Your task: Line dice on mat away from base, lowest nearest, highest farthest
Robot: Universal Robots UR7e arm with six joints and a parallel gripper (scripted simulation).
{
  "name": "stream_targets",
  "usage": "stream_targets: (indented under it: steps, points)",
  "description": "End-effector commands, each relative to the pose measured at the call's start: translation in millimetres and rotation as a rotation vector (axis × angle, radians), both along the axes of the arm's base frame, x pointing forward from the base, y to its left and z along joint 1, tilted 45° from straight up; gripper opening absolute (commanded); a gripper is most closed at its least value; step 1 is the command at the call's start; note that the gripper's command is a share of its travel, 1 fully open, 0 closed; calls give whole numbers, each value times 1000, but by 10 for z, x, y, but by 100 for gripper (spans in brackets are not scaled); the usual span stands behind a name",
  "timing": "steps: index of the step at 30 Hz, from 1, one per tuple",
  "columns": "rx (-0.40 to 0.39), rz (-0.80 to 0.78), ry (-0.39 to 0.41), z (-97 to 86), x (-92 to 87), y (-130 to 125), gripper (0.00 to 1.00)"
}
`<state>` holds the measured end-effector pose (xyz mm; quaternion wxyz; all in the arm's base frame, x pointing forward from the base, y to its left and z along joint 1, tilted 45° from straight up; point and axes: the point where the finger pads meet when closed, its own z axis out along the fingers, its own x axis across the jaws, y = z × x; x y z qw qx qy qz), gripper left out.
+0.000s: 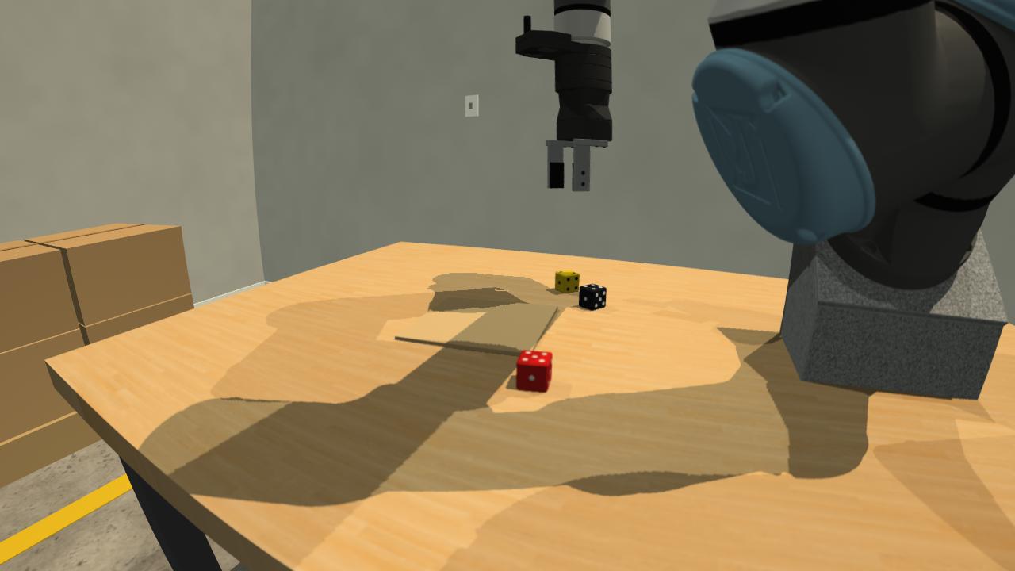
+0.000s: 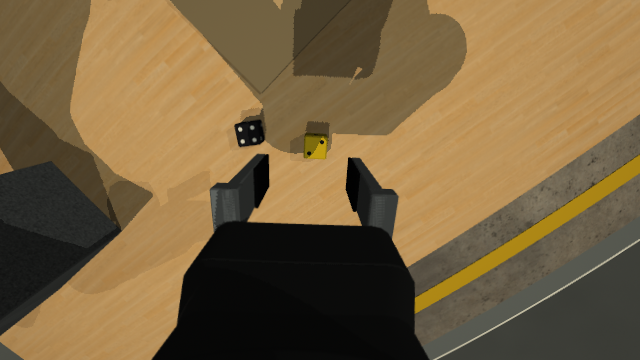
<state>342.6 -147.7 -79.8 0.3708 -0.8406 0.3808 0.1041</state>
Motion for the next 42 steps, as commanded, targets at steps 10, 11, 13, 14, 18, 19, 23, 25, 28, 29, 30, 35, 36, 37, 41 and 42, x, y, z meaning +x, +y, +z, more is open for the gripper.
stream_targets:
  steps: [10, 11, 13, 14, 18, 19, 23, 25, 28, 29, 30, 35, 36, 37, 41, 42]
  points:
    - [-4, -13, 11, -61, -5, -46, 100]
    - [-4, -13, 11, -61, -5, -46, 100]
    - [-4, -13, 11, -61, -5, -46, 100]
    - [-4, -13, 11, -61, -5, -46, 100]
    - [-5, -3, 2, -63, -2, -40, 100]
    - [-5, 2, -3, -65, -1, -36, 100]
    - [-7, 16, -16, -68, 3, -27, 100]
    - [-10, 36, -36, -71, 8, -18, 100]
    - [-17, 78, -78, -77, 15, -3, 100]
    - [-20, 95, -95, -80, 18, 3, 100]
    - [-23, 114, -114, -84, 20, 10, 100]
    - [-38, 205, -204, -101, 29, 46, 100]
    - [-41, 231, -230, -107, 30, 60, 100]
    - [-44, 251, -250, -112, 31, 68, 100]
    - [-49, 287, -285, -120, 32, 84, 100]
    - [-54, 317, -315, -127, 35, 94, 100]
